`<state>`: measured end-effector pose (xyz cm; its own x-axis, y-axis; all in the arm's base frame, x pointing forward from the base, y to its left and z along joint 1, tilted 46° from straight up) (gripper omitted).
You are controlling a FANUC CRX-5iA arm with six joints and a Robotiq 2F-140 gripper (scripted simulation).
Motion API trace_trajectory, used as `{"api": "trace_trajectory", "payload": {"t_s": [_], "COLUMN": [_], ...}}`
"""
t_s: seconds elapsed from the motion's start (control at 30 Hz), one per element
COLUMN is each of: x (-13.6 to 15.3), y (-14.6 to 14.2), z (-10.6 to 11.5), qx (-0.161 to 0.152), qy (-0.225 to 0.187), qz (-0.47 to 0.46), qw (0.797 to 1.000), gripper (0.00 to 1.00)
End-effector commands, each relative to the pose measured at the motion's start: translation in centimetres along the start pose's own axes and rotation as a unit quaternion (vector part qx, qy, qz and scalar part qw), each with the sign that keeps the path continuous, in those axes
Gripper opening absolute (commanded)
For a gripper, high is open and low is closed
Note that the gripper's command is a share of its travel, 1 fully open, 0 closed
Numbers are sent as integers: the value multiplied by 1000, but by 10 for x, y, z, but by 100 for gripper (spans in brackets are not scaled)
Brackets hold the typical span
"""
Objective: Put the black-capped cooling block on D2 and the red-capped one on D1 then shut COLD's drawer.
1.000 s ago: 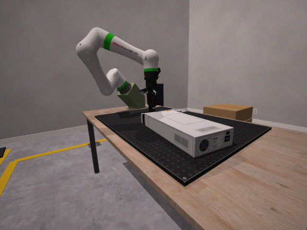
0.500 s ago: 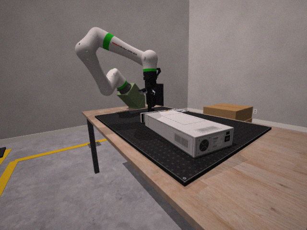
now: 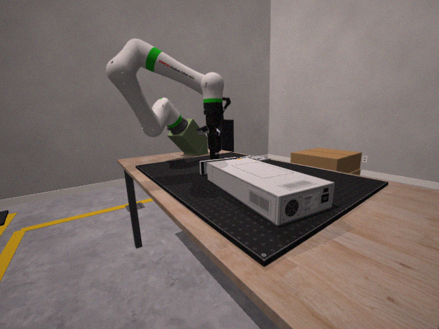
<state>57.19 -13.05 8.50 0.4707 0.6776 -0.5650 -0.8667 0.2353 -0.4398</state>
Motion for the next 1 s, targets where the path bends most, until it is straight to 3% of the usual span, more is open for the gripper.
{"api": "trace_trajectory", "payload": {"t_s": [0.0, 0.97], "x": [-1, -7], "y": [4, 36], "z": [1, 1], "qx": [-1, -1], "qy": [-1, 0], "qz": [0, 0], "qw": [1000, 1000], "gripper": [34, 34]}}
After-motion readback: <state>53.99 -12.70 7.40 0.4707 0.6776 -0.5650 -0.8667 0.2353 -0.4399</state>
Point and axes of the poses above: the point where the finger pads meet when closed, its own z axis back along the fingers, its own y axis across the jaws, x = y × z, the point moved 2 cm from there along z, back along the fingers, and after that the axes turned 11 degrees about -z, right-handed, at the moved point
